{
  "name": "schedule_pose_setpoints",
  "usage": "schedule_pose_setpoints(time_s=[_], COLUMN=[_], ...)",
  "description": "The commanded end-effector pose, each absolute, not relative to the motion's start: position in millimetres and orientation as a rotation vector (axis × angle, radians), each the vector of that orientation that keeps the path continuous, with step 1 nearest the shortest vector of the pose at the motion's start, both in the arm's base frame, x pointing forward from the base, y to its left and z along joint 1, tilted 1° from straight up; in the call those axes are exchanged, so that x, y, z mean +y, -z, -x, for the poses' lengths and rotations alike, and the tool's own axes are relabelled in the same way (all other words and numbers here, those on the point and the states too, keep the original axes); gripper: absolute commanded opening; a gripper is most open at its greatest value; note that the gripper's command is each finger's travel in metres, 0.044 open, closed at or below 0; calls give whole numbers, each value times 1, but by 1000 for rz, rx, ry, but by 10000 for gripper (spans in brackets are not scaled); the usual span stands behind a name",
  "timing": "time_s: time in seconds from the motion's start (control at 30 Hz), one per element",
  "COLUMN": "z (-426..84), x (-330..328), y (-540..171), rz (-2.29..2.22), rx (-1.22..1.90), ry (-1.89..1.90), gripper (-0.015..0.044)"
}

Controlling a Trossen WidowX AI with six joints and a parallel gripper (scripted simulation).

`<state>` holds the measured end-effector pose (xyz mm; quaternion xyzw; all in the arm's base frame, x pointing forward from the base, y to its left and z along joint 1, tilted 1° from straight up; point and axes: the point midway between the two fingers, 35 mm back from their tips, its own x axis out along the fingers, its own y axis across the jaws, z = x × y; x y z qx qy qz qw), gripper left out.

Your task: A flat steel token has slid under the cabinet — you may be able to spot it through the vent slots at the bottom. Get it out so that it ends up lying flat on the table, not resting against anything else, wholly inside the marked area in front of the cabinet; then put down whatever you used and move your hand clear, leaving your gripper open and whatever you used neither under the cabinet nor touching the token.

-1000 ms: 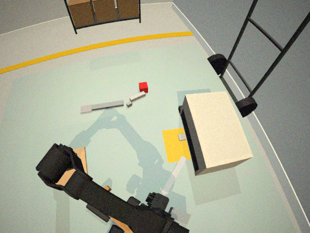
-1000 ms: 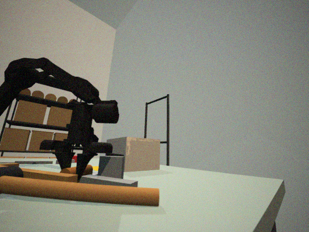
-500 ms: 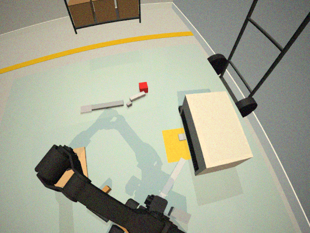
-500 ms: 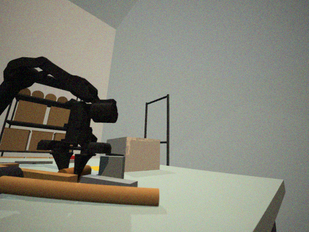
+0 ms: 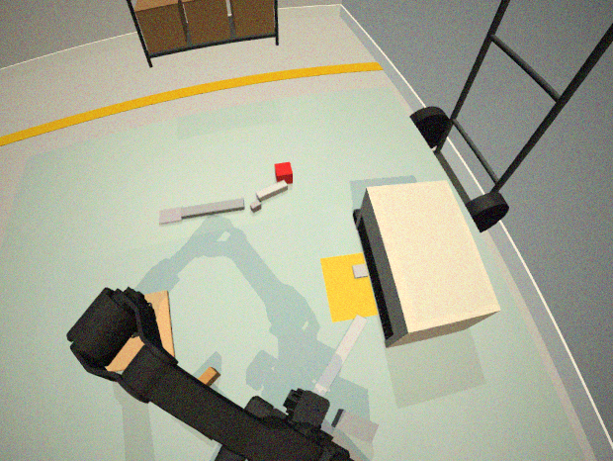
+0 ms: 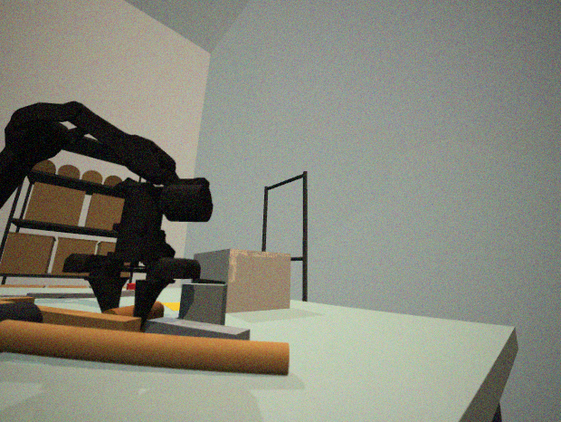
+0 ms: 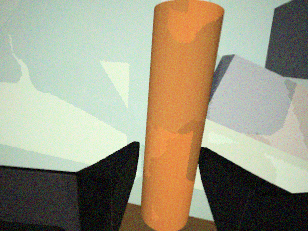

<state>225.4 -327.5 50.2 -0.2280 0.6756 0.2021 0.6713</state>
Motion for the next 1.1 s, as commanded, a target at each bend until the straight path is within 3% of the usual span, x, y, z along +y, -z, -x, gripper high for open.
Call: schedule_pose_setpoints(time_s=[0.0, 0.53, 0.7, 0.97, 1.07], z=[-225, -224, -224, -224, -224], x=[-327, -328, -327, -327, -327], y=[-50, -47, -49, -49, -49], rz=[517, 519, 516, 516, 516], rx=[1520, 1519, 1521, 1521, 1521], ry=[-451, -450, -449, -449, -449], gripper=[253, 270, 139, 85, 6])
